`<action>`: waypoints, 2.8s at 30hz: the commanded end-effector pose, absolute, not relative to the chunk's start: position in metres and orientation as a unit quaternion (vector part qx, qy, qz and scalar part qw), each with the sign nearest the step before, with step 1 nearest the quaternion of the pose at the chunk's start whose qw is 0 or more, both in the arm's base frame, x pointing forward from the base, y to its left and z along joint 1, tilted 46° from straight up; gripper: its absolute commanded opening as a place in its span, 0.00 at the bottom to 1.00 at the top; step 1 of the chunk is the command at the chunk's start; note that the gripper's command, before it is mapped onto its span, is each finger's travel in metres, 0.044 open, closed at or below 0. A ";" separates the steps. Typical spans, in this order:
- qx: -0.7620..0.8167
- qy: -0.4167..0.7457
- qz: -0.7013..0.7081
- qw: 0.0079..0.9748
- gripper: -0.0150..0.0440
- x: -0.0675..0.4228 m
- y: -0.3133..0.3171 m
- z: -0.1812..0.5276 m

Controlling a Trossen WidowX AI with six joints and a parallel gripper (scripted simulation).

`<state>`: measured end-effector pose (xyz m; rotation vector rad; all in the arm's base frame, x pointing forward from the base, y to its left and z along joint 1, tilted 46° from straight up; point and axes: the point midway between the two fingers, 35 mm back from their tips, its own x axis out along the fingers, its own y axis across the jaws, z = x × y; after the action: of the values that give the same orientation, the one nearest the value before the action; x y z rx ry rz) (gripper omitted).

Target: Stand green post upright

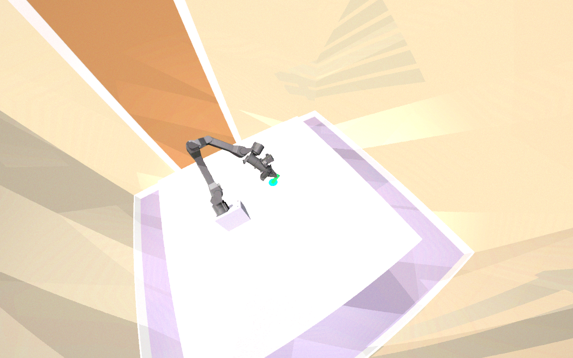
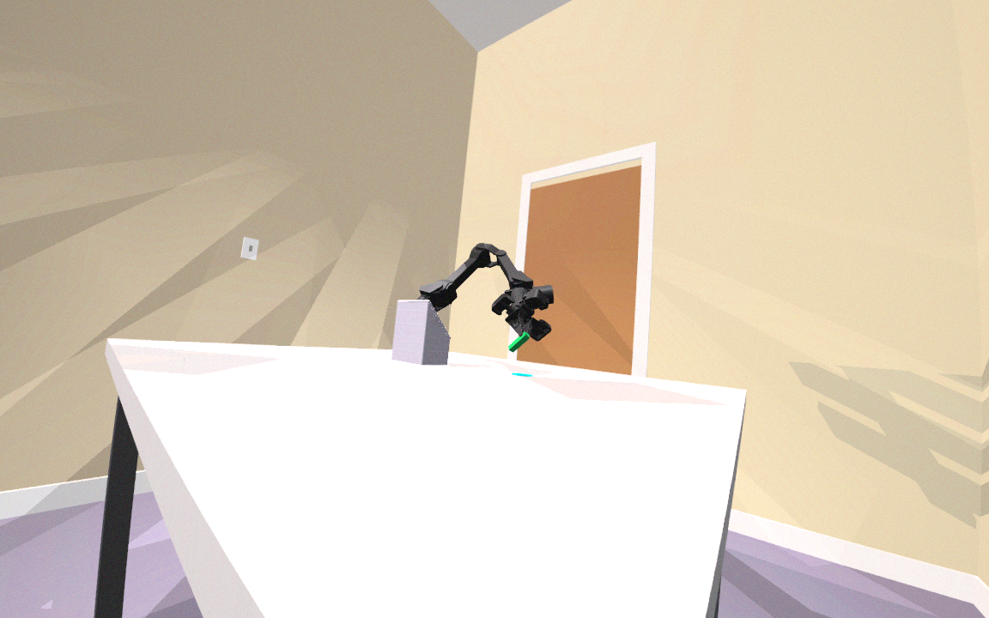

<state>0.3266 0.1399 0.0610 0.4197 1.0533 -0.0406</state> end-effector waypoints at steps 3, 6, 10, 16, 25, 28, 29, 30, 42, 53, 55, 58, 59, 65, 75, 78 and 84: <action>0.206 0.475 -0.027 0.855 0.29 0.326 0.140 0.065; 0.208 0.466 -0.030 0.860 0.29 0.326 0.141 0.066; 0.210 0.454 -0.034 0.865 0.29 0.326 0.141 0.067; 0.215 0.435 -0.039 0.874 0.29 0.326 0.142 0.069; 0.224 0.406 -0.047 0.885 0.29 0.324 0.142 0.072; 0.228 0.396 -0.050 0.888 0.29 0.324 0.143 0.073; 0.229 0.393 -0.050 0.889 0.29 0.324 0.143 0.074; 0.230 0.390 -0.051 0.890 0.29 0.323 0.143 0.074; 0.247 0.351 -0.060 0.901 0.29 0.320 0.143 0.080; 0.265 0.314 -0.067 0.909 0.29 0.317 0.143 0.085; 0.268 0.307 -0.068 0.910 0.29 0.316 0.143 0.086; 0.274 0.297 -0.070 0.912 0.29 0.315 0.143 0.088; 0.276 0.294 -0.070 0.912 0.29 0.315 0.143 0.088; 0.287 0.274 -0.074 0.915 0.29 0.312 0.142 0.091; 0.308 0.241 -0.079 0.917 0.29 0.307 0.141 0.097; 0.314 0.231 -0.080 0.917 0.29 0.305 0.140 0.099; 0.328 0.211 -0.082 0.917 0.29 0.302 0.139 0.102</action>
<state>0.3045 0.1405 0.0975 0.6470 0.4675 -0.1659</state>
